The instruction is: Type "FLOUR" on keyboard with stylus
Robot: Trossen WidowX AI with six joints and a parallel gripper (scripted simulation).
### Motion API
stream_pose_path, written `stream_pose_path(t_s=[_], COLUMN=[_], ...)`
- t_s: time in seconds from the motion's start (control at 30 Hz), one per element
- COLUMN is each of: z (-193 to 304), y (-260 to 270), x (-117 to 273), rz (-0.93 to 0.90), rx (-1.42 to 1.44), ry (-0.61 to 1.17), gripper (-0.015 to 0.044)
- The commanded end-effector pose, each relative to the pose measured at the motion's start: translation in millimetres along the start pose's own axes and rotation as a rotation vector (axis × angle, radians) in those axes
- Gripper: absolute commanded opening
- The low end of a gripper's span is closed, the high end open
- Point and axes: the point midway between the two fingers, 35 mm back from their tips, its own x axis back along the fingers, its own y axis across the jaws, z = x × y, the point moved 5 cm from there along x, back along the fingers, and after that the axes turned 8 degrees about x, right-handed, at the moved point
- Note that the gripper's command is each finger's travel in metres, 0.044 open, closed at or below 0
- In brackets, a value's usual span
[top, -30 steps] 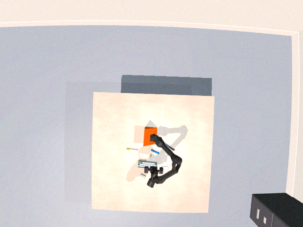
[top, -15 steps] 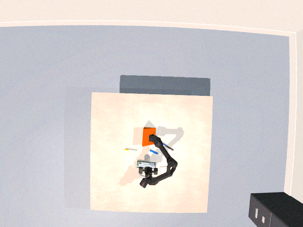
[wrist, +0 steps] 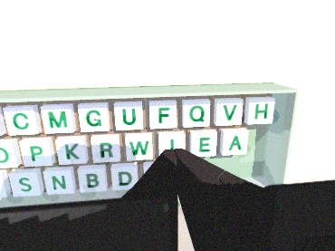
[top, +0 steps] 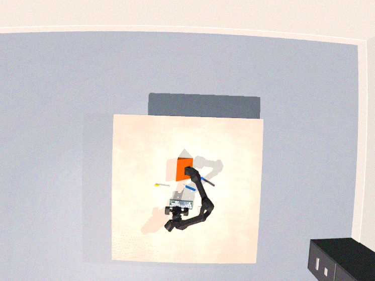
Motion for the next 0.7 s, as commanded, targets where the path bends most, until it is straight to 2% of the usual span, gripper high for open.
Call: stream_pose_path(t_s=[0.0, 0.33, 0.5, 0.67], z=[10.6, 11.6, 35.7, 36.8], y=[-33.1, -31.8, -3.3, -2.0], x=[-2.2, -2.1, -2.2, -2.3], rz=[-0.005, -0.005, -0.007, -0.007], rx=[-0.019, -0.019, -0.021, -0.021], ry=[0.006, 0.006, 0.007, 0.007], gripper=[0.0000, 0.0000, 0.0000, 0.0000])
